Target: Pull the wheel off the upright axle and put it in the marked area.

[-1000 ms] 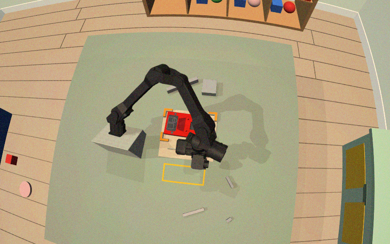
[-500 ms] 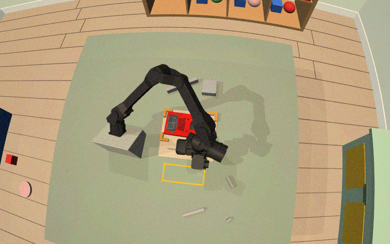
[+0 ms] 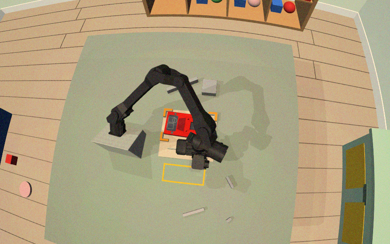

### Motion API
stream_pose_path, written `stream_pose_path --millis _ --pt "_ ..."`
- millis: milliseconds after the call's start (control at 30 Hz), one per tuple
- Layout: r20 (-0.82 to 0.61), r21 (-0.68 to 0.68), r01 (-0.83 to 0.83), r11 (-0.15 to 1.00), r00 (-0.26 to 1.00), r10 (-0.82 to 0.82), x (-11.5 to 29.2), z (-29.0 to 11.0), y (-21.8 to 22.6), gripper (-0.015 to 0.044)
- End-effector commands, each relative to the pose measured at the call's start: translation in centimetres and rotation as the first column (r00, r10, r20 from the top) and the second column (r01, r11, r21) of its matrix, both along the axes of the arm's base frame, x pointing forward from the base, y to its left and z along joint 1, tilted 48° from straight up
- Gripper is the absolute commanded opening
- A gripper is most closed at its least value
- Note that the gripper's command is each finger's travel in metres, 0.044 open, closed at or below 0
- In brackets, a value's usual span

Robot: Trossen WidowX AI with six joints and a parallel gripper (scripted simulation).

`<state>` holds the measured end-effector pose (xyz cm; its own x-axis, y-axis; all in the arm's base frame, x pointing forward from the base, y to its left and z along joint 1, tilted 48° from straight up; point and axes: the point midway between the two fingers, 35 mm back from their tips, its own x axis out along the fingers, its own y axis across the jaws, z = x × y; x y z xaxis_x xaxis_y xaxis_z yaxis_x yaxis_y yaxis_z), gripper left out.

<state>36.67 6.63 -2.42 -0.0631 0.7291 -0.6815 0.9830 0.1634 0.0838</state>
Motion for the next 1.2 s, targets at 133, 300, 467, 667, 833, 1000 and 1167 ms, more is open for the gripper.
stream_pose_path --millis 133,300,467,667,833,1000,1167 --pt "-0.003 0.0 0.014 1.0 1.0 -0.014 -0.03 0.5 -0.87 0.0" --pt "-0.003 0.0 0.015 1.0 1.0 -0.015 -0.01 0.61 -1.0 0.0" --pt "-0.003 0.0 0.015 1.0 1.0 -0.015 0.0 0.72 -1.12 0.0" --pt "-0.003 0.0 0.016 1.0 1.0 -0.016 0.01 0.85 -1.27 0.0" --pt "-0.003 0.0 0.016 1.0 1.0 -0.016 0.02 0.96 -1.39 0.0" --pt "-0.003 0.0 0.017 1.0 1.0 -0.017 0.03 1.07 -1.51 0.0" --pt "-0.003 0.0 0.017 1.0 1.0 -0.017 0.03 1.18 -1.63 0.0"
